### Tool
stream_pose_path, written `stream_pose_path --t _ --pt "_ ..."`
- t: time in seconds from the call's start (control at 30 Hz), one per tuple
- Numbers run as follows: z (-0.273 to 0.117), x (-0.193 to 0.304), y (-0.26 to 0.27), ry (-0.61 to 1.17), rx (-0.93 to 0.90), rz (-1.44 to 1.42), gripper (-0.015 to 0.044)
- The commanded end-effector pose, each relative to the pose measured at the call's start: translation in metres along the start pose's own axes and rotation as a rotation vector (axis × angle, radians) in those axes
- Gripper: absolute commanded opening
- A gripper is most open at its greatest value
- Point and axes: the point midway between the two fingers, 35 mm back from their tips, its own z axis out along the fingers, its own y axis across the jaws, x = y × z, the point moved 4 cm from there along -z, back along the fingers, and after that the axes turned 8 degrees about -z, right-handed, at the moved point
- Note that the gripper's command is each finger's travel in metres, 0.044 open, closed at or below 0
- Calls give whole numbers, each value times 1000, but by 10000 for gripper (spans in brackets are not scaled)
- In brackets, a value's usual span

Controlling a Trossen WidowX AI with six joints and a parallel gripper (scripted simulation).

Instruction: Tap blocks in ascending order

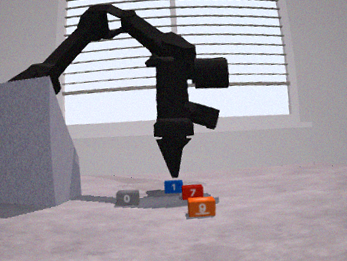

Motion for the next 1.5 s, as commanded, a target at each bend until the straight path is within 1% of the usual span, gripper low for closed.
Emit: stream_pose_path --t 0.0,0.1,0.13,0.23,0.3,0.57,0.8,0.97,1.03,1.13,1.17,1.47 --pt "-18 -2 0 -14 0 -5 20" --pt "-21 -2 0 -14 1 -5 20" --pt "-28 -3 -1 -14 3 -5 20" --pt "-75 -4 -2 -12 6 -5 20" --pt "-96 -1 -1 -12 4 -4 20" --pt "-99 -2 -2 -12 4 -4 20" --pt "-100 -14 -79 -13 9 -6 20" --pt "-100 -14 -81 -13 8 -6 20" --pt "-86 -16 -82 -13 10 -6 20" --pt "-32 -16 -82 -14 7 -6 20" --pt "-22 -16 -81 -15 5 -7 20" --pt "-15 -15 -81 -15 5 -7 20"
